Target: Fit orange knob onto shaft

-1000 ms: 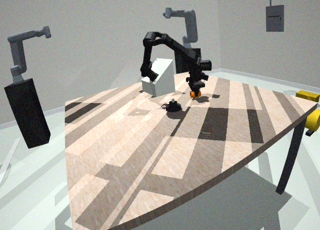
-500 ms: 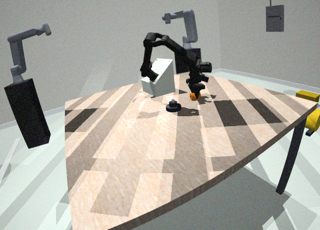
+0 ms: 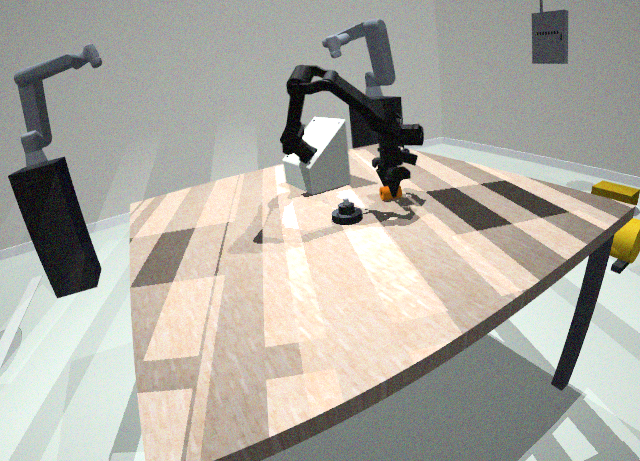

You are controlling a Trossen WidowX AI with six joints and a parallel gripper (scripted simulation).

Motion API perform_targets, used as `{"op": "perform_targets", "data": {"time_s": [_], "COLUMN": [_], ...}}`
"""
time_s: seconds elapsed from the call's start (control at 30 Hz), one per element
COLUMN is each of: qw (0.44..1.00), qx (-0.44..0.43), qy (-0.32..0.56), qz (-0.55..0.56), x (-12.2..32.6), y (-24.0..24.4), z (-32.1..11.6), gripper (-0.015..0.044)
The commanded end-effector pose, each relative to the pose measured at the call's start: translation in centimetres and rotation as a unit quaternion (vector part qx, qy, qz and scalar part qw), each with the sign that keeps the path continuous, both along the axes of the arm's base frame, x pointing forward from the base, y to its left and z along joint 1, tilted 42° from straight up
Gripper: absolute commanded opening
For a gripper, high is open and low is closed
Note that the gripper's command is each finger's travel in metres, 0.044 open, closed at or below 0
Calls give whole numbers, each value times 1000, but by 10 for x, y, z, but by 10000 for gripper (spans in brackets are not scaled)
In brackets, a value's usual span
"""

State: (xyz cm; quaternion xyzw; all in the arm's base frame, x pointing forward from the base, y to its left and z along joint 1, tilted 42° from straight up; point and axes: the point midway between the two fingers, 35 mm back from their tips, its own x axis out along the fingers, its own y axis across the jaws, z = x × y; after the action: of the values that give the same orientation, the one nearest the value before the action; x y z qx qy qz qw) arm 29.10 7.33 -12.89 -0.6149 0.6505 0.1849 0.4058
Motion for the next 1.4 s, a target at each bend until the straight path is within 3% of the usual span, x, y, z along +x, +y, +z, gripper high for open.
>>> {"op": "perform_targets", "data": {"time_s": [0.0, 0.23, 0.43, 0.6, 1.1, 1.37], "qw": [1000, 1000, 1000, 1000, 1000, 1000], "qx": [0, 0, 0, 1, 0, 0], "qy": [-1, -1, -1, 0, 1, 1], "qz": [-1, -1, -1, 0, 3, 3], "x": [0, 0, 0, -5, -3, -1], "y": [0, 0, 2, 40, 55, 39], "z": [0, 0, 3, 45, 42, 23], "gripper": [260, 440, 440, 440, 440, 440]}}
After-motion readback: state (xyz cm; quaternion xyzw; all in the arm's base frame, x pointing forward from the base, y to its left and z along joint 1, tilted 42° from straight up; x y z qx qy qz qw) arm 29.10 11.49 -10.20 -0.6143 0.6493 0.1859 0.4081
